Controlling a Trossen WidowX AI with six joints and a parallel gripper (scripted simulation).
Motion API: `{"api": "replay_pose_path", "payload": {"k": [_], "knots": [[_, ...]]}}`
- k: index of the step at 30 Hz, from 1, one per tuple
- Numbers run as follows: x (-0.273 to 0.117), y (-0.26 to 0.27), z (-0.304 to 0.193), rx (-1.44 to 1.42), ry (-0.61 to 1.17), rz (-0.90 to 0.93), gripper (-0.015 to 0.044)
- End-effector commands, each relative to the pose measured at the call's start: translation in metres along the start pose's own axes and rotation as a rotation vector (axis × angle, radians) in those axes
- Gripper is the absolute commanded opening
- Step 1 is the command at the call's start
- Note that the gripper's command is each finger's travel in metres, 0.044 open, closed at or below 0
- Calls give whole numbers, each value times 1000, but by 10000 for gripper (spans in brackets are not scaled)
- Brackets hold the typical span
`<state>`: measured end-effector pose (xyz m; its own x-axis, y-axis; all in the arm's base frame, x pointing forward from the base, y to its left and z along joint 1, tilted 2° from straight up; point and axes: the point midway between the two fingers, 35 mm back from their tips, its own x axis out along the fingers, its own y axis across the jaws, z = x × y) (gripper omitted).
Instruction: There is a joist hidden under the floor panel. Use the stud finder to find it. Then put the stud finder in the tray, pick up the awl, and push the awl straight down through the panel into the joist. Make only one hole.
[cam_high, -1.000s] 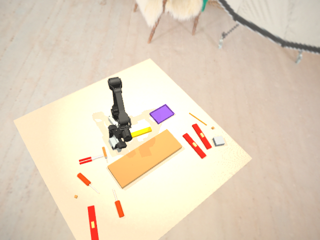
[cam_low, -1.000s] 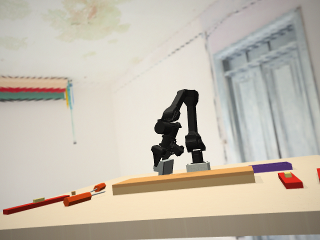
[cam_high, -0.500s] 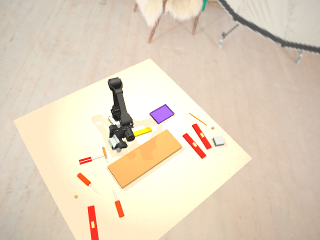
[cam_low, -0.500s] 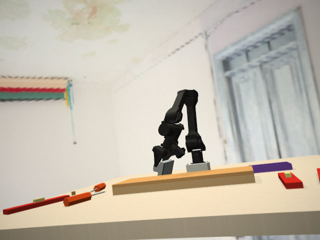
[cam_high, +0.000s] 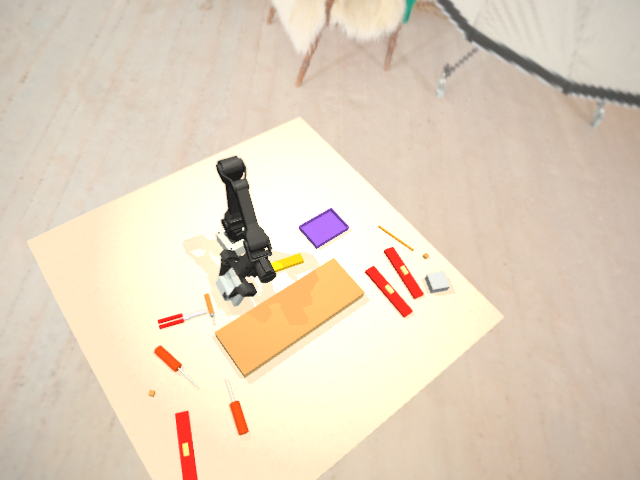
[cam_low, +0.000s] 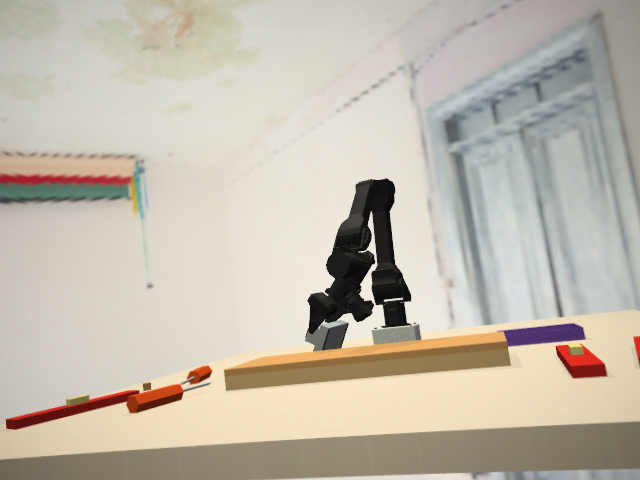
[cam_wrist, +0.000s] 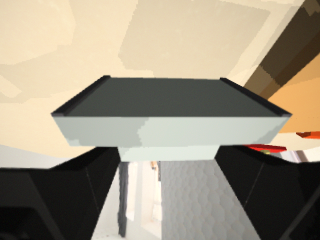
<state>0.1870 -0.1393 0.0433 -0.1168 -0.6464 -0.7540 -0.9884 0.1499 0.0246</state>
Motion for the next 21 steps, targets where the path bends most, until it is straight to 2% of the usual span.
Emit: {"api": "replay_pose_path", "payload": {"k": [1, 21], "knots": [[0, -1, -1, 7, 36, -4, 0], [0, 0, 4, 9, 190, -2, 0]]}}
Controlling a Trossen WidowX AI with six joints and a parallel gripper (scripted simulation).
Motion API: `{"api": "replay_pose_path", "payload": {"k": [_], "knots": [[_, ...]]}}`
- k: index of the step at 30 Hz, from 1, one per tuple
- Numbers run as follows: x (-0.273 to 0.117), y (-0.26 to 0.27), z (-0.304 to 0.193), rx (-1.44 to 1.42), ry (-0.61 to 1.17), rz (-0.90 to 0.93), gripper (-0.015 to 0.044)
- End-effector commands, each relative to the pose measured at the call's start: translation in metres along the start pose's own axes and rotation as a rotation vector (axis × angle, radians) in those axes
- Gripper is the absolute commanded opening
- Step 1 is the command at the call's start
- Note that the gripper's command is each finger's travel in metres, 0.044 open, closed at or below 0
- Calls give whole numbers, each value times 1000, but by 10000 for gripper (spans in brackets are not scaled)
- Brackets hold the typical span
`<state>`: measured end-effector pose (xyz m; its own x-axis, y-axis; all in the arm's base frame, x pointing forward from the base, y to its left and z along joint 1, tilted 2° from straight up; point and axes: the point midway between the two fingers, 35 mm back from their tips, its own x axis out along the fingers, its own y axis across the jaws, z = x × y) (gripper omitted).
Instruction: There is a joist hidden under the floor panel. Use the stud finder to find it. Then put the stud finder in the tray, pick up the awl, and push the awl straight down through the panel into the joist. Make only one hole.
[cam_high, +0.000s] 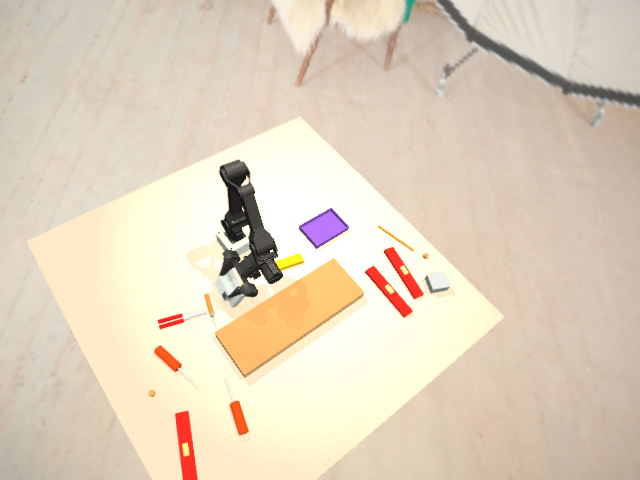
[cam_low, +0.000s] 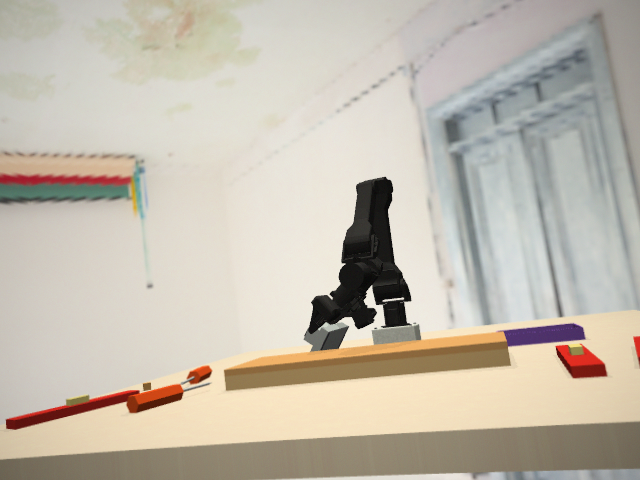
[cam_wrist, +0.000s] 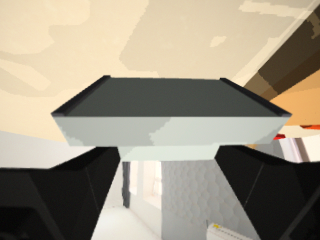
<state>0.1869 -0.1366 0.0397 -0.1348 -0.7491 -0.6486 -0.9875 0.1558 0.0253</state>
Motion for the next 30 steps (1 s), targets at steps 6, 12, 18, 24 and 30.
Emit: {"api": "replay_pose_path", "payload": {"k": [6, 12, 18, 24, 30], "knots": [[-1, -1, 0, 7, 73, -9, 0], [0, 0, 1, 8, 103, -4, 0], [0, 0, 2, 9, 137, -1, 0], [0, 0, 3, 9, 171, -1, 0], [0, 0, 4, 10, 206, -3, 0]]}}
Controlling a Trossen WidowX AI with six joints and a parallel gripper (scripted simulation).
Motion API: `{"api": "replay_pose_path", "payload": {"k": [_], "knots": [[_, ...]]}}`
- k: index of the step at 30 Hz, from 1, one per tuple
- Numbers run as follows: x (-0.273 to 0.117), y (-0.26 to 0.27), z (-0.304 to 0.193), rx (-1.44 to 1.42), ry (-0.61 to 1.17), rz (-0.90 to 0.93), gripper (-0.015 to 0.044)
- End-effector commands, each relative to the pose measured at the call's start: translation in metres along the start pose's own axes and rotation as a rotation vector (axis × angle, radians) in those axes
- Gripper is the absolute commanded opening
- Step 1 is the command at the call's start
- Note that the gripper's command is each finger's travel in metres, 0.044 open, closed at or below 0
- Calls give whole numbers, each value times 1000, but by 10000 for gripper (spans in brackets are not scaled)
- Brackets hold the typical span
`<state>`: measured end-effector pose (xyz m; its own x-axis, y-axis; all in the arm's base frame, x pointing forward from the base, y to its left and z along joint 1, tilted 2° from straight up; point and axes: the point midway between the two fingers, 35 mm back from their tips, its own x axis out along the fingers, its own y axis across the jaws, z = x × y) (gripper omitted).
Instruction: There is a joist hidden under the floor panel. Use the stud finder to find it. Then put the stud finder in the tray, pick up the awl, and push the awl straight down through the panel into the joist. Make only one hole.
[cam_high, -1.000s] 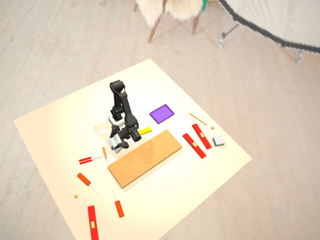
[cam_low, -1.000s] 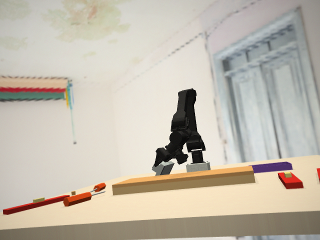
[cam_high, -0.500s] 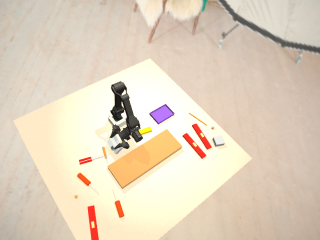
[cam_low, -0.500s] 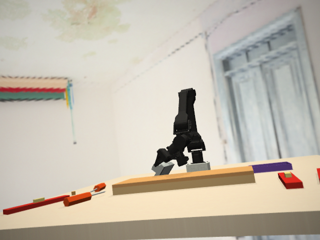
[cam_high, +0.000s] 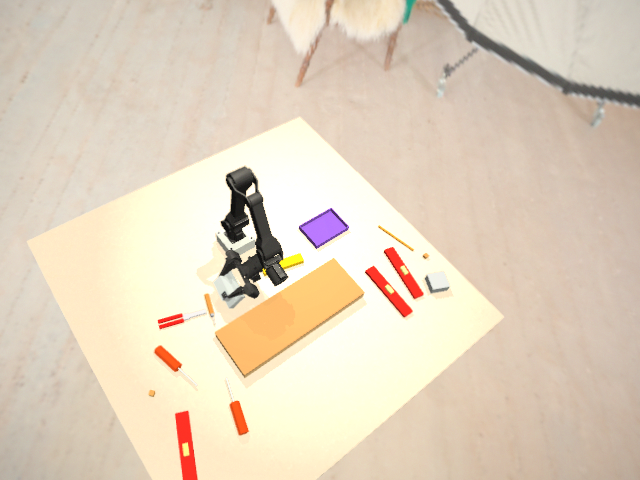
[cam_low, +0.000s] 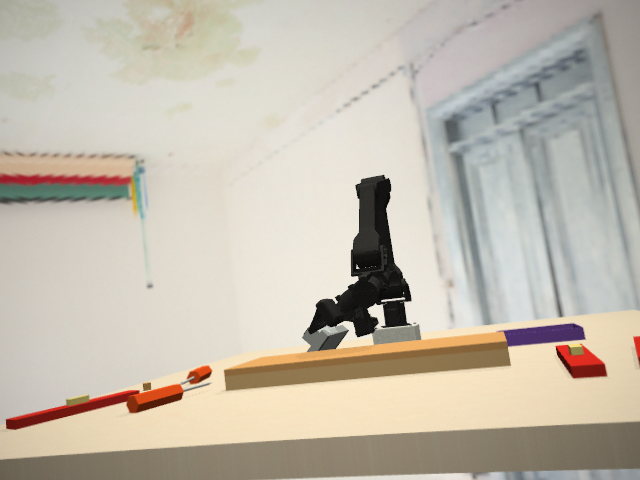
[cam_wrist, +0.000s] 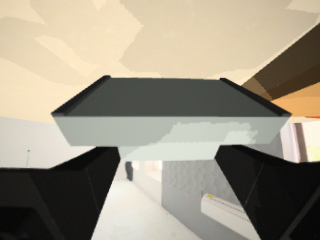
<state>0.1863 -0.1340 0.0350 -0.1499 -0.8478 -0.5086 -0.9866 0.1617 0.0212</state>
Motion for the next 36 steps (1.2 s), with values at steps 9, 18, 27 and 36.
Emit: {"api": "replay_pose_path", "payload": {"k": [9, 18, 27, 36], "knots": [[-1, 0, 0, 0, 44, -4, 0], [-10, 2, -20, 0, 102, -22, 0], [-7, 2, -14, -1, 99, -21, 0], [-2, 1, -4, -4, 94, -18, 0]]}}
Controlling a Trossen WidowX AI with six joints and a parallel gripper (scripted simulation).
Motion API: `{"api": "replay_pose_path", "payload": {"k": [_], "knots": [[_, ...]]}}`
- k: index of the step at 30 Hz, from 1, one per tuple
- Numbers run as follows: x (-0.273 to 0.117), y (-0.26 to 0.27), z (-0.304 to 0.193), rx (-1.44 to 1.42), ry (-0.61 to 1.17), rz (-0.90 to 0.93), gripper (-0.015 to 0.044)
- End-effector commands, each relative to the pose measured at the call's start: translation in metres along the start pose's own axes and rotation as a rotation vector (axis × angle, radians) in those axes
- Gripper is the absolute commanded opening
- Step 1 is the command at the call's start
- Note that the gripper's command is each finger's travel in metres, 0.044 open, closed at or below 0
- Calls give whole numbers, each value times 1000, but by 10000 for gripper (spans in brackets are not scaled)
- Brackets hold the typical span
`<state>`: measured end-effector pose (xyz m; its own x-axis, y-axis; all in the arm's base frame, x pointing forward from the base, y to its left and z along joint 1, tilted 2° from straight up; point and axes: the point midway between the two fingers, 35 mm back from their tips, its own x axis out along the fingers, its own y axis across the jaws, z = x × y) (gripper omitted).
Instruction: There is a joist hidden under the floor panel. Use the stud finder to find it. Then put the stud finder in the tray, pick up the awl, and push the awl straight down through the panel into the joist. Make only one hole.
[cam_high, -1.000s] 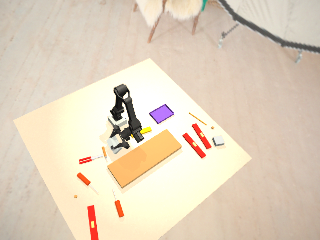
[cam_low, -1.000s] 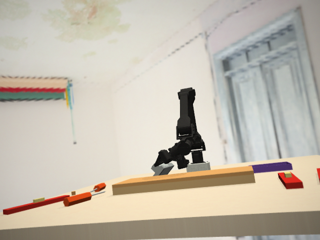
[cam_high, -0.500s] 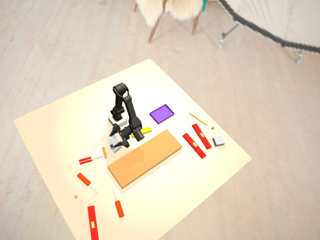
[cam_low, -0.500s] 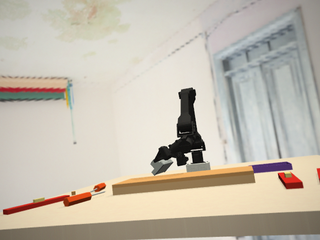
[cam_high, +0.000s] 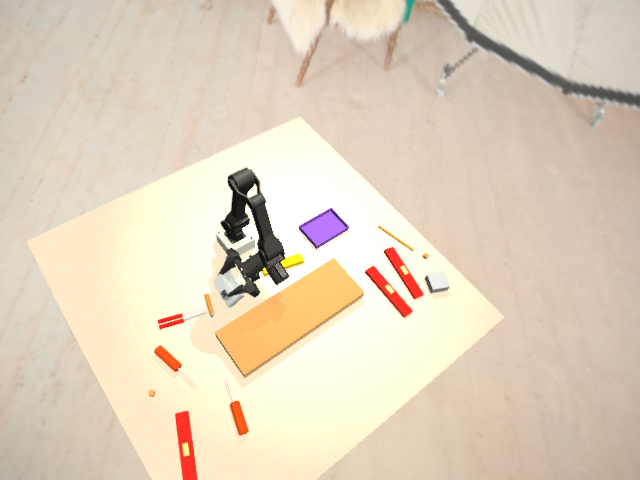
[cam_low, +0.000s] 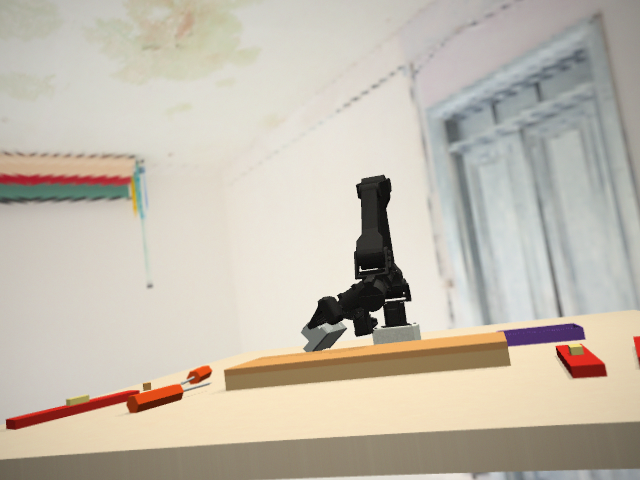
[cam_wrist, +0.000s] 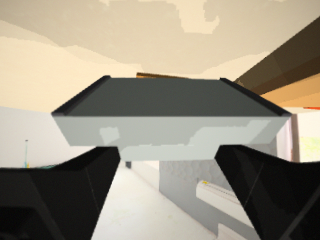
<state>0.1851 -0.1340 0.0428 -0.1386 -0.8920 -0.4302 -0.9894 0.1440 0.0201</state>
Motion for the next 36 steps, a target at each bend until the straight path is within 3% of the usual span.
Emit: {"api": "replay_pose_path", "payload": {"k": [1, 36], "knots": [[2, -1, 4, 4, 4, -2, 0], [8, 32, 20, -3, -2, 2, 0]]}}
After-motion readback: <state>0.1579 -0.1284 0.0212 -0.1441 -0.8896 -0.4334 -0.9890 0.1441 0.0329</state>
